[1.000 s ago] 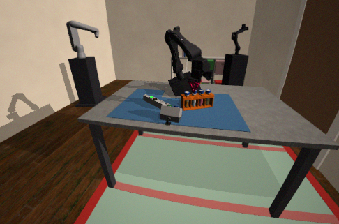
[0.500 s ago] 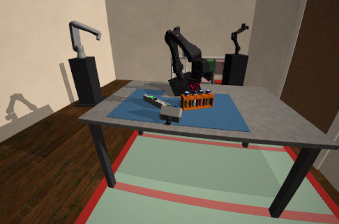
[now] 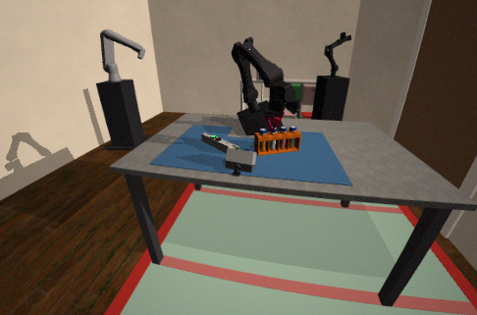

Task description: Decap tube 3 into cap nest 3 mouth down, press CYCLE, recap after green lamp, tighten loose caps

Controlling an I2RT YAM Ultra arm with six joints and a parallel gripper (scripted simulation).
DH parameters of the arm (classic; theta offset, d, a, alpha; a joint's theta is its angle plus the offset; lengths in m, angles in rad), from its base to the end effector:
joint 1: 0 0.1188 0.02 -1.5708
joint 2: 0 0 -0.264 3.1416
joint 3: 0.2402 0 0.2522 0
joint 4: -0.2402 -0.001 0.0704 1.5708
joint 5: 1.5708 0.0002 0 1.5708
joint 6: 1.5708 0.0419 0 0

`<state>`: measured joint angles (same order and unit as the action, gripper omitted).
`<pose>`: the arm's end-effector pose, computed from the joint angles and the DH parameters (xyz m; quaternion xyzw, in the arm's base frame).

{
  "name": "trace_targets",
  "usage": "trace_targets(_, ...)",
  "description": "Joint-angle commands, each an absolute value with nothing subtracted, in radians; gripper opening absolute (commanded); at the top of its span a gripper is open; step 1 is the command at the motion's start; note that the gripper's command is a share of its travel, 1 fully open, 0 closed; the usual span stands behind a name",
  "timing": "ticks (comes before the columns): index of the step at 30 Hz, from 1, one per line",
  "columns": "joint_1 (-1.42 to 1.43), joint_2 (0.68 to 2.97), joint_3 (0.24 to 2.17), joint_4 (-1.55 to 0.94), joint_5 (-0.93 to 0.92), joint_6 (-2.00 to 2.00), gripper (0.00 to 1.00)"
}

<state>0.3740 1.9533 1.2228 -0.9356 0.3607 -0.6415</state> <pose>0.3126 0.1079 0.1359 0.4852 -0.8545 0.1713 0.0703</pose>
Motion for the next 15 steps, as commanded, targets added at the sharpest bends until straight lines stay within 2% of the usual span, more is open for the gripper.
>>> trace_targets(1,0.376,1.948,1.225,-0.933,0.361,-0.644,0.49)
trace_targets(6,0.376,1.948,1.225,-0.933,0.361,-0.644,0.49)
trace_targets(15,0.372,1.953,1.216,-0.919,0.361,-0.387,0.49)
